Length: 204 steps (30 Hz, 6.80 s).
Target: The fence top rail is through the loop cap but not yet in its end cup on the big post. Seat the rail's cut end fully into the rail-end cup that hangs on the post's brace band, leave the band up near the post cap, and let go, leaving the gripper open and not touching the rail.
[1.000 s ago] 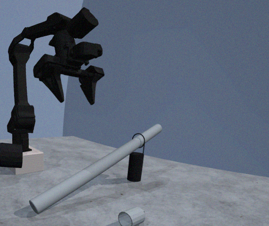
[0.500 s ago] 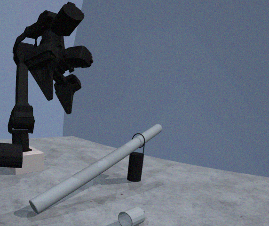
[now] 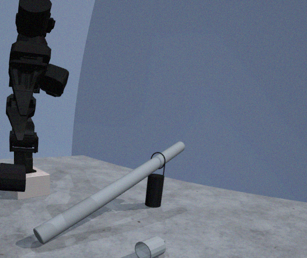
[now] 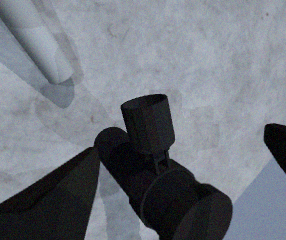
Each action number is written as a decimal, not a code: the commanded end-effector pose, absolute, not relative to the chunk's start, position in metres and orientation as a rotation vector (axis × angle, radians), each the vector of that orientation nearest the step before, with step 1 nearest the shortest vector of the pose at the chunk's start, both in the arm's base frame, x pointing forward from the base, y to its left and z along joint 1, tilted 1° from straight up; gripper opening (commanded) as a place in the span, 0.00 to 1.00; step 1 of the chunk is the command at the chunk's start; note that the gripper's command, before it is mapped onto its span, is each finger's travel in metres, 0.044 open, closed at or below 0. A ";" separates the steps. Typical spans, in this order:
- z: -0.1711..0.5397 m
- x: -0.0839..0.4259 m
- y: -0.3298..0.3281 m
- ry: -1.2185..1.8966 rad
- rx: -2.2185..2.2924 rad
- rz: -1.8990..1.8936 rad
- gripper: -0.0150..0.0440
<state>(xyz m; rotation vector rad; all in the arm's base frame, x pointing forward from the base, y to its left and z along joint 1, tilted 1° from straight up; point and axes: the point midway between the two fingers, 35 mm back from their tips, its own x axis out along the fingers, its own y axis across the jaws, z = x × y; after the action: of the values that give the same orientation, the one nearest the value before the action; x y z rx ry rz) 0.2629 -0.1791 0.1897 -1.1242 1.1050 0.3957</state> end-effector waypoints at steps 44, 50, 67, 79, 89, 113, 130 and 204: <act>0.114 0.286 -0.197 1.096 -1.174 0.428 1.00; 0.106 0.290 -0.199 1.096 -1.174 0.428 1.00; 0.095 0.295 -0.201 1.096 -1.174 0.428 0.64; 0.095 0.291 -0.200 1.074 -1.199 0.460 0.25; 0.095 0.285 -0.197 1.033 -1.245 0.523 0.25; 0.094 0.268 -0.193 0.931 -1.347 0.666 0.25; 0.094 0.268 -0.193 0.929 -1.349 0.668 0.25; 0.214 0.277 -0.031 1.072 -0.031 -0.065 1.00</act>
<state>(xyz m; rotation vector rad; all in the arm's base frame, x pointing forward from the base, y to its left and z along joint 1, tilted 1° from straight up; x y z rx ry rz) 0.2761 -0.0310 0.2192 0.0200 1.0444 -0.0945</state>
